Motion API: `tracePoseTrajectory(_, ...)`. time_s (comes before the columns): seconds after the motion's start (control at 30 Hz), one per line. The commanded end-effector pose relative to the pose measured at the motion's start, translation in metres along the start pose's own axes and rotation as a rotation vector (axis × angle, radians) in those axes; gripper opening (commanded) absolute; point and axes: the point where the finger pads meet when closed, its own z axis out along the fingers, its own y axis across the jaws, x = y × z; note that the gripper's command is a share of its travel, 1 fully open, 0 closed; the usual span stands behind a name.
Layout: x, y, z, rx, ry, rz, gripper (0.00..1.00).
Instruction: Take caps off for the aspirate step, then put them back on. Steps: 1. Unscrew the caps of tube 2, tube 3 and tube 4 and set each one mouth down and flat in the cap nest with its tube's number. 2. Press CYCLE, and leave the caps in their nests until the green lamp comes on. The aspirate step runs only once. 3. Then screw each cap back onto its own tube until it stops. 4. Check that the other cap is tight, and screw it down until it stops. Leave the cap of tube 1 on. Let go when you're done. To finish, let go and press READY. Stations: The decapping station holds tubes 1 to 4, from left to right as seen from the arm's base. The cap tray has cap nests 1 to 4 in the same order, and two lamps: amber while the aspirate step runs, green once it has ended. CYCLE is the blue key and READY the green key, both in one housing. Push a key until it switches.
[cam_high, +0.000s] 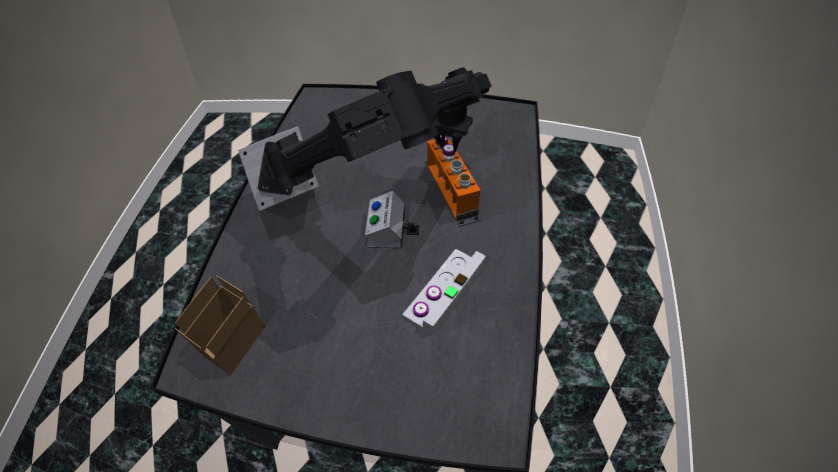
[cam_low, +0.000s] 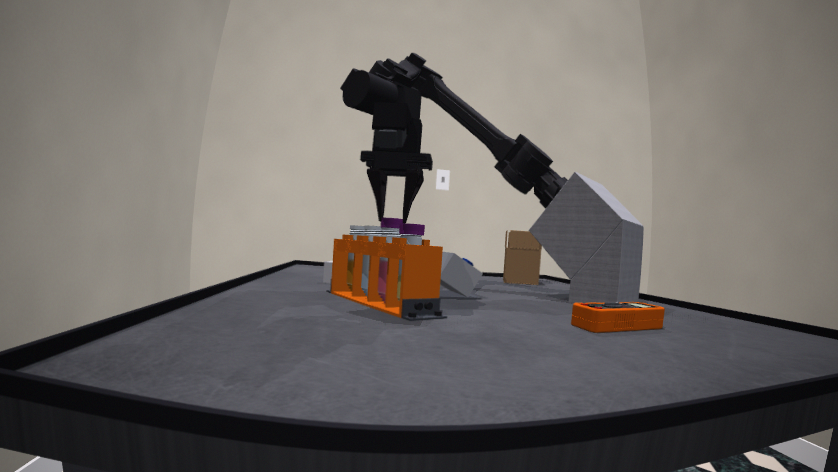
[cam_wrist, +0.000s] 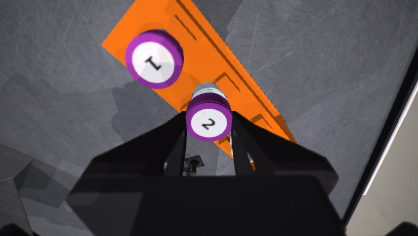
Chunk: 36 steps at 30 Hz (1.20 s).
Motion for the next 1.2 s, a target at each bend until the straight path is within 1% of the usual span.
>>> tracePoseTrajectory(0.0, 0.0032, 0.0036, 0.0099, -0.013, 0.014, -0.007, 0.00)
tracePoseTrajectory(0.67, 0.0007, 0.0009, 0.0108, -0.011, 0.011, -0.004, 0.00)
tracePoseTrajectory(0.97, 0.0018, 0.0027, 0.0153, -0.012, 0.014, -0.008, 0.00)
tracePoseTrajectory(1.03, -0.0003, 0.0025, 0.0111, -0.006, 0.006, -0.010, 0.00)
tracePoseTrajectory(1.17, 0.0003, 0.0027, 0.0108, -0.007, 0.007, -0.009, 0.00)
